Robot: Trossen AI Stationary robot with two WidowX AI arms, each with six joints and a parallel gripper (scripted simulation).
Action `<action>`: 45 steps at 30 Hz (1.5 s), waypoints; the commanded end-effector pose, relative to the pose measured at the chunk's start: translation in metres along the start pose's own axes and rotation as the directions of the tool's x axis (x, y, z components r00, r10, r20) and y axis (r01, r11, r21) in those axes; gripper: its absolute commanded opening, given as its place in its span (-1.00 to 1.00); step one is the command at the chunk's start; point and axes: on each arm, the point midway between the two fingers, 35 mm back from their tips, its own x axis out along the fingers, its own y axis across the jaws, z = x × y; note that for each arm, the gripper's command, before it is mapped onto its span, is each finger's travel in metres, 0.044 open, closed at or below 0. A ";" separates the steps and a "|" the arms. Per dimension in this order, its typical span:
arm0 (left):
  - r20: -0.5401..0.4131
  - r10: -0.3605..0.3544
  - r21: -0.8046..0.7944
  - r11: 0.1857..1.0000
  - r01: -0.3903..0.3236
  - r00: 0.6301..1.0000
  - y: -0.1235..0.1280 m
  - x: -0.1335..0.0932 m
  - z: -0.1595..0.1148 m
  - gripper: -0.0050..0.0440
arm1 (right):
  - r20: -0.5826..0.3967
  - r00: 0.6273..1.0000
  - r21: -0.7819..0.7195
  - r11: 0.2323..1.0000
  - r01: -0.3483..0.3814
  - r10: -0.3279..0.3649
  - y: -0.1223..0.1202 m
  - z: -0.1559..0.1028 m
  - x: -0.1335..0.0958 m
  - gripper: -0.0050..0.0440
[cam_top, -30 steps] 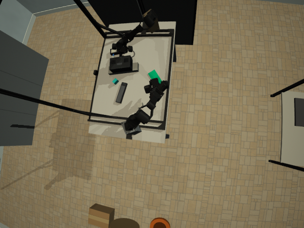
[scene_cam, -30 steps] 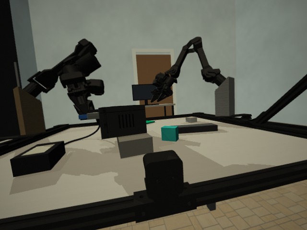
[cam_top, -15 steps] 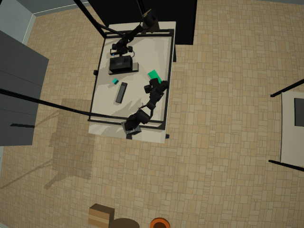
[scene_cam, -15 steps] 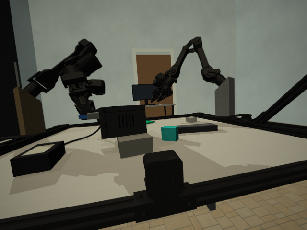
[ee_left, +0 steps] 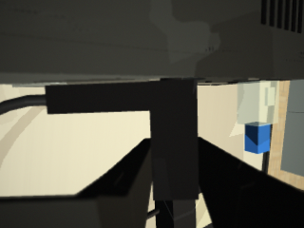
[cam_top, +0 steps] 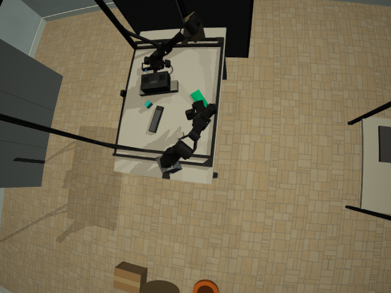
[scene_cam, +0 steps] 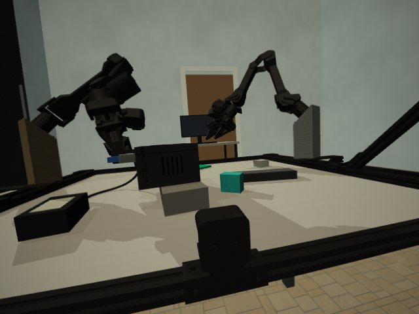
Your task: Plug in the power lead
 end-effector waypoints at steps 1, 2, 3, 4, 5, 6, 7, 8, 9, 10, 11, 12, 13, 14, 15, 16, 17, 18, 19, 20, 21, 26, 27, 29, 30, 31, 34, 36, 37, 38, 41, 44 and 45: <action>0.001 -0.003 0.003 1.000 0.003 1.000 -0.001 0.000 0.002 -0.80 | -0.001 1.000 -0.003 1.000 0.002 -0.002 0.000 0.000 0.000 0.84; 0.001 -0.003 0.003 1.000 0.003 1.000 -0.001 0.000 0.003 -0.80 | -0.001 1.000 -0.003 1.000 0.002 -0.002 0.000 0.000 0.000 0.84; 0.001 -0.003 0.003 1.000 0.003 1.000 -0.001 0.000 0.003 -0.80 | -0.001 1.000 -0.003 1.000 0.002 -0.002 0.000 0.000 0.000 0.84; 0.001 -0.003 0.003 1.000 0.003 1.000 -0.001 0.000 0.003 -0.80 | -0.001 1.000 -0.003 1.000 0.002 -0.002 0.000 0.000 0.000 0.84; 0.001 -0.003 0.003 1.000 0.003 1.000 -0.001 0.000 0.003 -0.80 | -0.001 1.000 -0.003 1.000 0.002 -0.002 0.000 0.000 0.000 0.84; 0.001 -0.003 0.003 1.000 0.003 1.000 -0.001 0.000 0.004 -0.80 | -0.001 1.000 -0.003 1.000 0.002 -0.002 0.000 0.000 0.000 0.84; 0.001 -0.003 0.003 1.000 0.003 1.000 -0.001 0.001 0.004 -0.80 | -0.001 1.000 -0.003 1.000 0.002 -0.002 0.000 0.000 0.000 0.84; 0.001 -0.003 0.003 1.000 0.003 1.000 -0.001 0.001 0.004 -0.80 | -0.001 1.000 -0.003 1.000 0.002 -0.002 0.000 0.000 0.000 0.84; 0.001 -0.003 0.003 1.000 0.003 1.000 -0.001 0.001 0.004 -0.80 | -0.001 1.000 -0.003 1.000 0.002 -0.002 0.000 0.000 0.000 0.84; 0.001 -0.003 0.003 1.000 0.003 1.000 -0.001 0.001 0.005 -0.80 | -0.001 1.000 -0.003 1.000 0.002 -0.002 0.000 0.000 0.000 0.84; 0.001 -0.003 0.003 1.000 0.003 1.000 -0.001 0.001 0.005 -0.80 | -0.001 1.000 -0.003 1.000 0.002 -0.002 0.000 0.000 0.000 0.84; 0.001 -0.003 0.003 1.000 0.003 1.000 -0.001 0.001 0.005 -0.80 | -0.001 1.000 -0.003 1.000 0.002 -0.002 0.000 0.000 0.000 0.84; 0.001 -0.003 0.003 1.000 0.003 1.000 -0.001 0.001 0.005 -0.80 | -0.001 1.000 -0.003 1.000 0.002 -0.002 0.000 0.000 0.000 0.84; 0.001 -0.003 0.003 1.000 0.003 1.000 -0.001 0.001 0.005 -0.80 | -0.001 1.000 -0.003 1.000 0.002 -0.002 0.000 0.000 0.000 0.84; 0.001 -0.003 0.003 1.000 0.003 1.000 -0.001 0.001 0.005 -0.80 | -0.001 1.000 -0.003 1.000 0.002 -0.002 0.000 0.000 0.000 0.84; 0.001 -0.003 0.003 1.000 0.003 1.000 -0.001 0.001 0.006 -0.80 | -0.001 1.000 -0.003 1.000 0.002 -0.002 0.000 0.000 0.000 0.84; 0.001 -0.003 0.003 1.000 0.003 1.000 -0.001 0.001 0.006 -0.80 | -0.001 1.000 -0.003 1.000 0.002 -0.002 0.000 0.000 0.000 0.84; 0.001 -0.003 0.003 1.000 0.003 1.000 -0.001 0.001 0.006 -0.80 | -0.001 1.000 -0.003 1.000 0.002 -0.002 0.000 0.000 0.000 0.84; 0.001 -0.003 0.003 1.000 0.003 1.000 -0.001 0.001 0.007 -0.80 | -0.001 1.000 -0.003 1.000 0.002 -0.002 0.000 0.000 0.000 0.84; 0.001 -0.003 0.003 1.000 0.003 1.000 -0.001 0.001 0.007 -0.80 | -0.001 1.000 -0.003 1.000 0.002 -0.002 0.000 0.000 0.000 0.84; 0.001 -0.003 0.003 1.000 0.003 1.000 -0.001 0.001 0.007 -0.80 | -0.001 1.000 -0.003 1.000 0.002 -0.002 0.000 0.000 0.000 0.84; 0.001 -0.003 0.003 1.000 0.003 1.000 -0.001 0.002 0.008 -0.80 | -0.001 1.000 -0.003 1.000 0.002 -0.002 0.000 0.000 0.000 0.84; 0.001 -0.003 0.003 1.000 0.003 1.000 -0.001 0.002 0.009 -0.80 | -0.001 1.000 -0.003 1.000 0.002 -0.002 0.000 0.000 0.000 0.84; 0.001 -0.003 0.003 1.000 0.003 1.000 -0.001 0.002 0.009 -0.80 | -0.001 1.000 -0.003 1.000 0.002 -0.002 0.000 0.000 0.000 0.84; 0.001 -0.003 0.003 1.000 0.003 1.000 -0.001 0.002 0.009 -0.80 | -0.001 1.000 -0.003 1.000 0.002 -0.002 0.000 0.000 0.000 0.84; 0.001 -0.003 0.003 1.000 0.003 1.000 -0.001 0.002 0.009 -0.80 | -0.001 1.000 -0.003 1.000 0.002 -0.002 0.000 0.000 0.000 0.84; 0.001 -0.003 0.003 1.000 0.003 1.000 -0.001 0.002 0.010 -0.80 | -0.001 1.000 -0.003 1.000 0.002 -0.002 0.000 0.000 0.000 0.84; 0.001 -0.003 0.003 1.000 0.003 1.000 -0.001 0.002 0.010 -0.80 | -0.001 1.000 -0.003 1.000 0.002 -0.002 0.000 0.000 0.000 0.84; 0.001 -0.003 0.003 1.000 0.003 1.000 -0.001 0.002 0.011 -0.80 | -0.001 1.000 -0.003 1.000 0.002 -0.002 0.000 0.000 0.000 0.84; 0.001 -0.003 0.003 1.000 0.003 1.000 -0.001 0.002 0.011 -0.80 | -0.001 1.000 -0.003 1.000 0.002 -0.002 0.000 0.000 0.000 0.84; 0.000 -0.001 0.000 1.000 0.001 1.000 0.000 0.003 0.009 -0.70 | -0.001 1.000 -0.003 1.000 0.002 -0.002 0.000 0.000 0.000 0.84; 0.000 -0.001 0.000 1.000 0.001 1.000 0.000 0.003 0.009 -0.40 | -0.001 1.000 -0.003 1.000 0.002 -0.002 0.000 0.000 0.000 0.84; 0.000 -0.001 0.000 1.000 0.001 1.000 0.000 0.003 0.009 -0.31 | -0.001 1.000 -0.003 1.000 0.002 -0.002 0.000 0.000 0.000 0.84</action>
